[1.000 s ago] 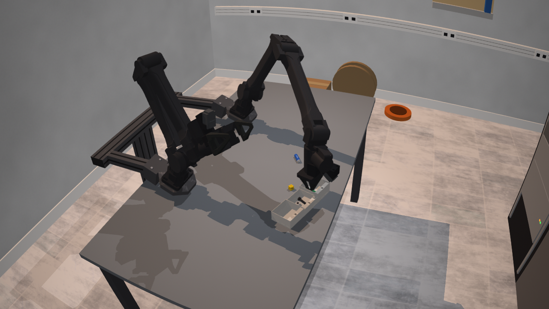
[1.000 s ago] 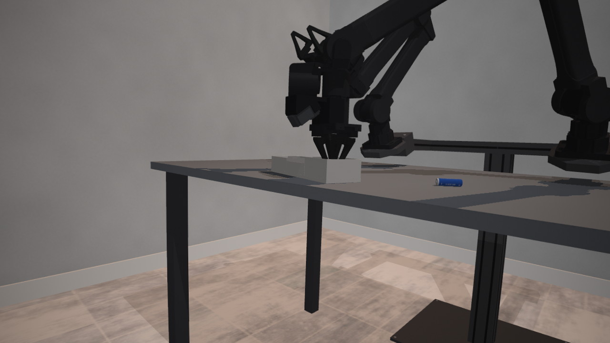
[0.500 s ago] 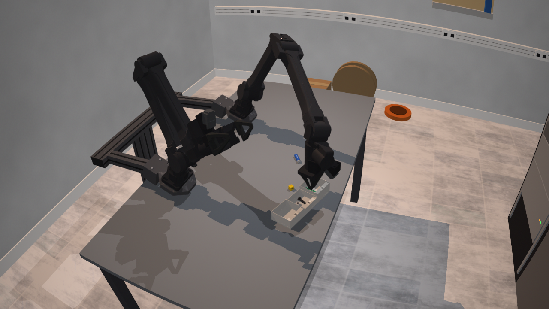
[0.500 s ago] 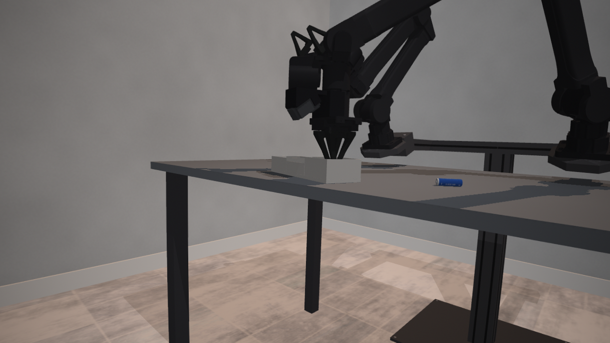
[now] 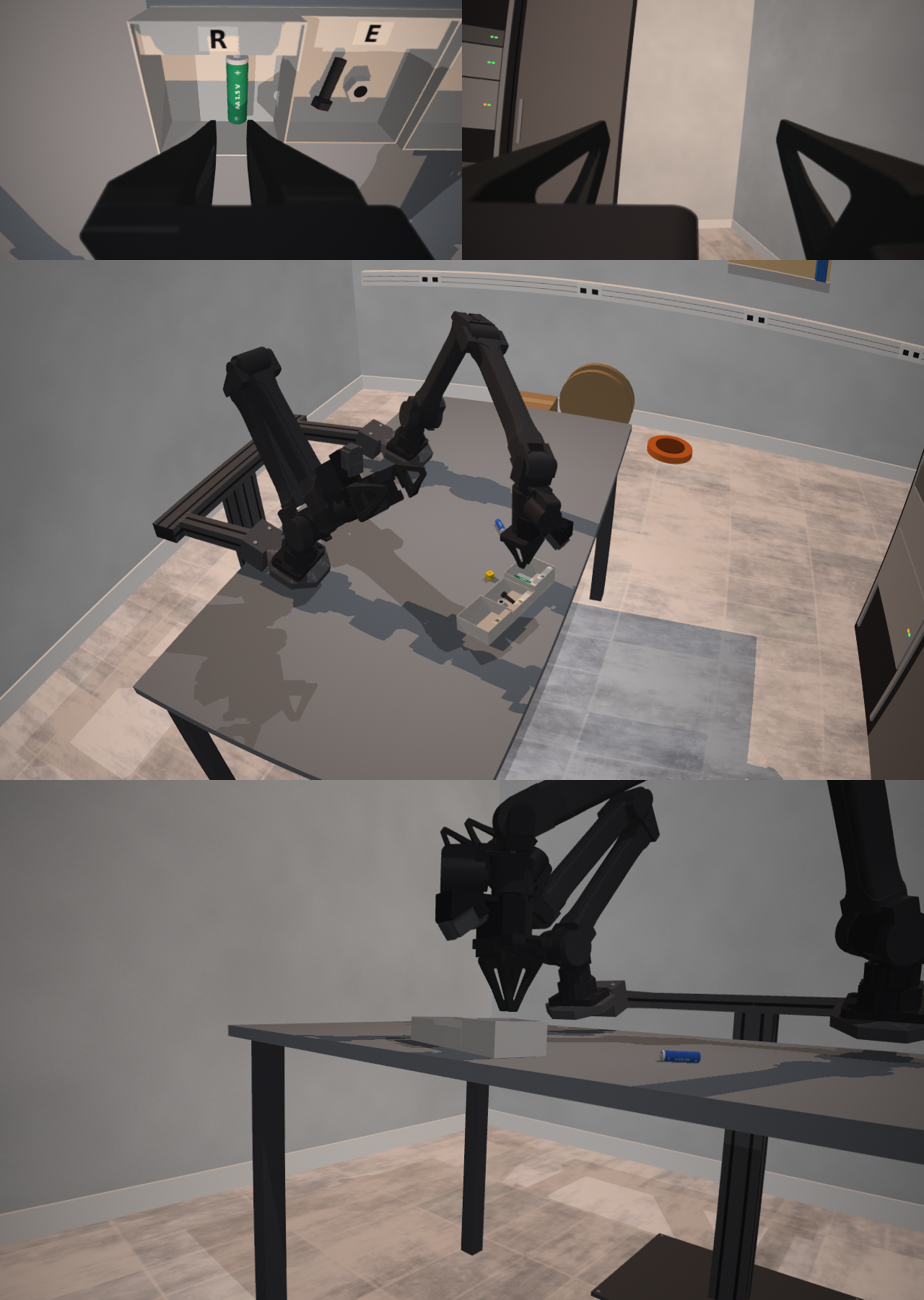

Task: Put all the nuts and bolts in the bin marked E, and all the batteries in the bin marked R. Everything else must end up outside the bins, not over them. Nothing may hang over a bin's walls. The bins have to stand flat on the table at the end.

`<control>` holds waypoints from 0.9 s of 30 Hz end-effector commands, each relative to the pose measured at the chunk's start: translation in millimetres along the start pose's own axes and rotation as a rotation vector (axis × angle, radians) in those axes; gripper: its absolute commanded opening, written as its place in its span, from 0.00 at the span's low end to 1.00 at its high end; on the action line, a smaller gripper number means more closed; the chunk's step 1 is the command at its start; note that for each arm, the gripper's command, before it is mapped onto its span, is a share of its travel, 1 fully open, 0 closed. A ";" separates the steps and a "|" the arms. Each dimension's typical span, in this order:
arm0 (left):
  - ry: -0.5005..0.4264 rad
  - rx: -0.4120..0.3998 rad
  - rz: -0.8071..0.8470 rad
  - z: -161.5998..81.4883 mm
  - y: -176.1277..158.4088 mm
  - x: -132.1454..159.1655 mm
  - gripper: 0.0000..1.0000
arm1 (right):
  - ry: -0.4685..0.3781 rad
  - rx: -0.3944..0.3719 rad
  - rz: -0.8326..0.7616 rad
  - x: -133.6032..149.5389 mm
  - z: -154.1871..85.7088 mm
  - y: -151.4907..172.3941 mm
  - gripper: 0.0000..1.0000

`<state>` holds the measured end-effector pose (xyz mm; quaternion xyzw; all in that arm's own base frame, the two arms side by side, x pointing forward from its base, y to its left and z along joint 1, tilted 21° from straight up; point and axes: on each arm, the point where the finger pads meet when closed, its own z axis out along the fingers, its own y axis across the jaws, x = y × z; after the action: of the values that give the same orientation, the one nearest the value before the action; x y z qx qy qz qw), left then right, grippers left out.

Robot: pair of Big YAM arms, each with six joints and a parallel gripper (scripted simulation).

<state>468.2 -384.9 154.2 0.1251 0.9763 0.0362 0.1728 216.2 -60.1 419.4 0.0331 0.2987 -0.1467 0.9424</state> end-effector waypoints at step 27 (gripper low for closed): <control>-0.008 0.004 -0.011 -9.0 -9.0 -1.5 0.19 | -0.020 0.005 -0.003 -5.8 -0.8 -2.6 1.00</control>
<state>467.8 -389.4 166.6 0.1241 0.9758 0.0334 0.1768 216.2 -60.1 419.4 0.0331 0.2987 -0.1467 0.9424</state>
